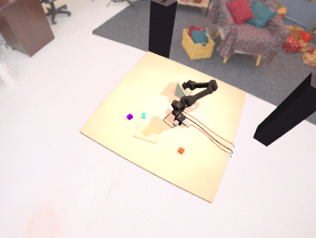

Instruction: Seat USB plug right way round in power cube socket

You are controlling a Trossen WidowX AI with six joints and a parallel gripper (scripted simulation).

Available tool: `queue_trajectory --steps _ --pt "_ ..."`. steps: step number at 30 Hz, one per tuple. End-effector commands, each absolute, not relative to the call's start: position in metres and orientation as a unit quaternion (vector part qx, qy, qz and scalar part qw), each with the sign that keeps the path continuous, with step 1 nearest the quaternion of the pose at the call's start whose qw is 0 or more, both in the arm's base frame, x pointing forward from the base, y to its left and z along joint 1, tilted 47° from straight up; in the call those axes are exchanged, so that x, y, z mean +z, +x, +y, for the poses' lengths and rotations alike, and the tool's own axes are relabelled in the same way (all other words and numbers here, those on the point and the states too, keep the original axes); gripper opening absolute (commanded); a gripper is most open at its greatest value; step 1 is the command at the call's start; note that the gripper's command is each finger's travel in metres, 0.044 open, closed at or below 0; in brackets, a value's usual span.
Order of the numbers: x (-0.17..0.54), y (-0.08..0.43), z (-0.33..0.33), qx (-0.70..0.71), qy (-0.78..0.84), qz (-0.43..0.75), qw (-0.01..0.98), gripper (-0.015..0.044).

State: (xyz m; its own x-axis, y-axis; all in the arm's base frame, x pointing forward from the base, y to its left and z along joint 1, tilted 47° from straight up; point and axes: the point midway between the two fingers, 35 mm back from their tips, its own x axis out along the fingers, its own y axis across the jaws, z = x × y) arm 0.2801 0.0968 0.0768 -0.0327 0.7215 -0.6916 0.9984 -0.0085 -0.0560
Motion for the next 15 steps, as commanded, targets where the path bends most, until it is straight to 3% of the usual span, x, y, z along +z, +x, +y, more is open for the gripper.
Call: queue_trajectory --steps 1,15 --pt "0.0769 0.2801 0.0968 -0.283 0.651 0.66 0.245 0.0" --pt "0.0801 0.2803 0.0932 -0.283 0.651 0.66 0.244 0.0"
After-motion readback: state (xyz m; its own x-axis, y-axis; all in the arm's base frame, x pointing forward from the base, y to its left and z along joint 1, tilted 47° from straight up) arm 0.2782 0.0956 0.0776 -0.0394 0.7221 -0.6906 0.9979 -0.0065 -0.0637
